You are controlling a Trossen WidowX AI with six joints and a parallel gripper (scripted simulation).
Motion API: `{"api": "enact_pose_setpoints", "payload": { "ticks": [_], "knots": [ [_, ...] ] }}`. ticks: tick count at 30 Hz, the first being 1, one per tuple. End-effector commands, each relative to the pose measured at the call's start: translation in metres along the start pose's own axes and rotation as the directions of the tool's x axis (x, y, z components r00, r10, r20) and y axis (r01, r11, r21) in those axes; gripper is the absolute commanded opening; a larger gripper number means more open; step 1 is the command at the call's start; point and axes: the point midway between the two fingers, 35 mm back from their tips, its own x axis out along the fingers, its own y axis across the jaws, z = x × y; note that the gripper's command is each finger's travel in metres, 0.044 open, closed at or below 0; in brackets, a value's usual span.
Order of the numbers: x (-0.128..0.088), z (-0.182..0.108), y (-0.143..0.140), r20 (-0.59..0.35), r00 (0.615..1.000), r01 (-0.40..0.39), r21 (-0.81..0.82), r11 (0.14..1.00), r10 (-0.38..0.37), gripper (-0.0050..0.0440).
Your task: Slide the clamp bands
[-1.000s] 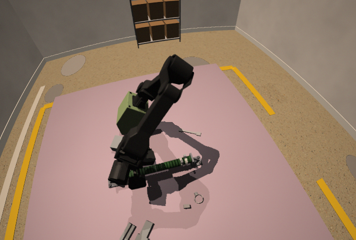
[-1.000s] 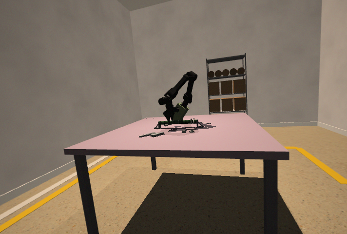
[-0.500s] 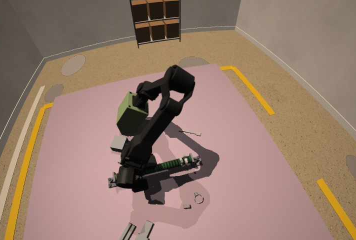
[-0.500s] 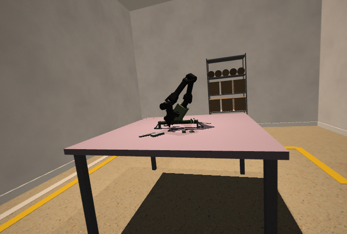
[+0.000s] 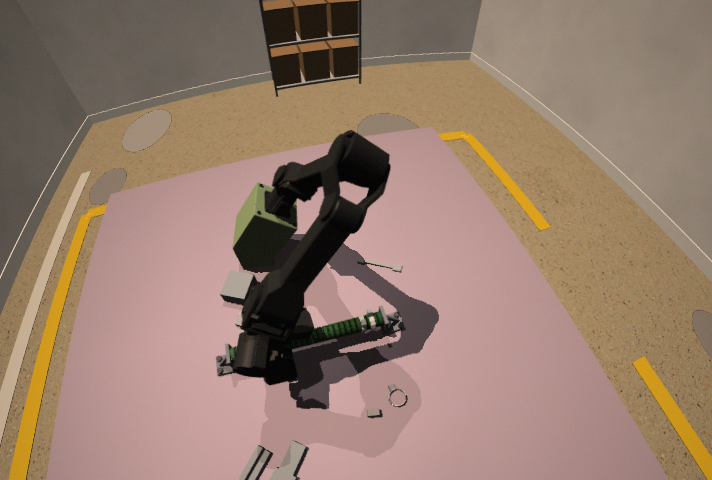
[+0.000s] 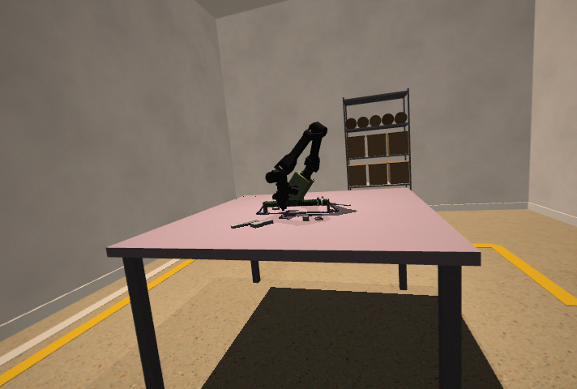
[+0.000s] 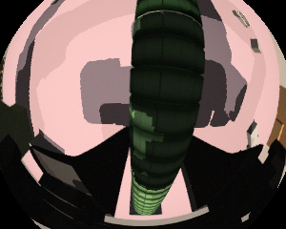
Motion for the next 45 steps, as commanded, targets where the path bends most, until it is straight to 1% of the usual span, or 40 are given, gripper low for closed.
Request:
{"api": "enact_pose_setpoints", "payload": {
  "ticks": [1,5,9,17,19,31,32,39,45],
  "knots": [
    [0.0006,0.0004,0.0002,0.003,1.0,0.0,0.005,1.0,0.0,0.0167],
    [0.0006,0.0004,0.0002,0.003,1.0,0.0,0.005,1.0,0.0,0.015],
    [0.0006,0.0004,0.0002,0.003,1.0,0.0,0.005,1.0,0.0,0.015],
    [0.0006,0.0004,0.0002,0.003,1.0,0.0,0.005,1.0,0.0,0.0097],
    [0.0006,0.0004,0.0002,0.003,1.0,0.0,0.005,1.0,0.0,0.0097],
    [0.0006,0.0004,0.0002,0.003,1.0,0.0,0.005,1.0,0.0,0.0017],
    [0.0006,0.0004,0.0002,0.003,1.0,0.0,0.005,1.0,0.0,0.0],
    [0.0006,0.0004,0.0002,0.003,1.0,0.0,0.005,1.0,0.0,0.0],
    [0.0006,0.0004,0.0002,0.003,1.0,0.0,0.005,1.0,0.0,0.0144]
  ]
}}
